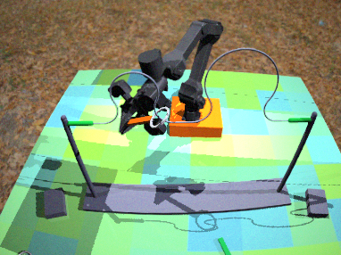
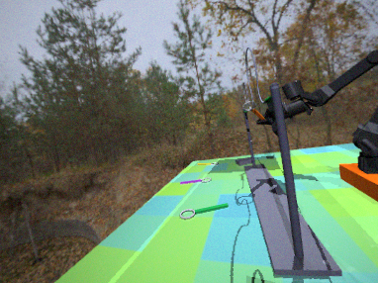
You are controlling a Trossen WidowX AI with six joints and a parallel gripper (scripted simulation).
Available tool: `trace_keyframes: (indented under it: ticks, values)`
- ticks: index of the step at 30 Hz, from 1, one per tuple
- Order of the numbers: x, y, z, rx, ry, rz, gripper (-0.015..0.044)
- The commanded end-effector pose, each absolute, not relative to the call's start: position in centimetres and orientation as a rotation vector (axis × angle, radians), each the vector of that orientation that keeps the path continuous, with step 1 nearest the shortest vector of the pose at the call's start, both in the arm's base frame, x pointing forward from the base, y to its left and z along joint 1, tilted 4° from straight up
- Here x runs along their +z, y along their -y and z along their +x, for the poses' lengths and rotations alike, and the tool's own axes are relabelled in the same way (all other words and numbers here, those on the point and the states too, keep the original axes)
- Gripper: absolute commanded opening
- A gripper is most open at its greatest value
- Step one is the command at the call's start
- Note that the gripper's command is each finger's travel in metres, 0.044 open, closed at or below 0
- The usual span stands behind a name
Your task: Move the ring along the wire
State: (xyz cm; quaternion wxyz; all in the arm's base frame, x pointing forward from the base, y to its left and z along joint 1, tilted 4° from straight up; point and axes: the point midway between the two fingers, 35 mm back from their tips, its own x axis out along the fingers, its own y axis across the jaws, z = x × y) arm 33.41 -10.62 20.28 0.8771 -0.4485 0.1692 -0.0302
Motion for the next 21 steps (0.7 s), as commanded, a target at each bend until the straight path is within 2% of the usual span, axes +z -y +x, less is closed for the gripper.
trace_keyframes:
  ticks: [1,21]
  values:
    - [19.3,9.8,33.0,-0.044,-0.379,-0.852,-0.0150]
    - [15.6,3.8,31.2,0.074,-0.496,-0.400,-0.0150]
